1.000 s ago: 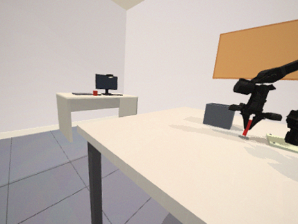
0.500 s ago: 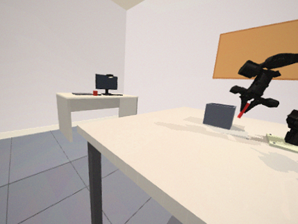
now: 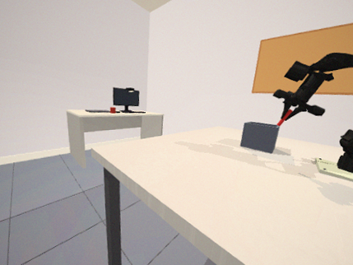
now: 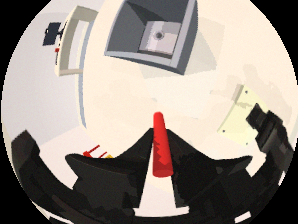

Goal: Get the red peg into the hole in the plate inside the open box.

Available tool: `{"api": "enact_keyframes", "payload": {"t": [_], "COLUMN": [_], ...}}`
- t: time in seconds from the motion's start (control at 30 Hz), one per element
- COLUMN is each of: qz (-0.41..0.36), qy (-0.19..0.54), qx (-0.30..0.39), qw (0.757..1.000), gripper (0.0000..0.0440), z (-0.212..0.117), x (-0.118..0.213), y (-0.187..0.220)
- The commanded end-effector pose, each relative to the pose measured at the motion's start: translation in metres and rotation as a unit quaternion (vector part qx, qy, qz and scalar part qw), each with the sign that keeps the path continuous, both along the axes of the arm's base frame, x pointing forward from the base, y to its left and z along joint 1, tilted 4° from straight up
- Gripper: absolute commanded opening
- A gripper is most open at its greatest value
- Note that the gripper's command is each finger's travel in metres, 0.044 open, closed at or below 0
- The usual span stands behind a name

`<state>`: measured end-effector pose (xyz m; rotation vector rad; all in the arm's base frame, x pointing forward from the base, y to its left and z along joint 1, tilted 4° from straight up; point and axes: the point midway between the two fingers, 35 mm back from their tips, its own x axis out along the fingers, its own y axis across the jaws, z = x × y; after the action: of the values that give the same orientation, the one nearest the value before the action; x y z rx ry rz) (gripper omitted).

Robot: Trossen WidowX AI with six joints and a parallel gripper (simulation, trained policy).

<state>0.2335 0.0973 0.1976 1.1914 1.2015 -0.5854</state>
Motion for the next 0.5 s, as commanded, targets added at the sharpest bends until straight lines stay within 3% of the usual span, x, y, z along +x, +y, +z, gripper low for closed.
{"api": "enact_keyframes", "payload": {"t": [0.0,0.47], "qz": [-0.010,-0.049], "qy": [-0.001,0.018], "qx": [-0.012,-0.044], "qw": [1.000,0.998], "gripper": [0.0000,0.0000], "z": [0.003,0.004], "x": [0.006,0.029], "y": [-0.011,-0.055]}}
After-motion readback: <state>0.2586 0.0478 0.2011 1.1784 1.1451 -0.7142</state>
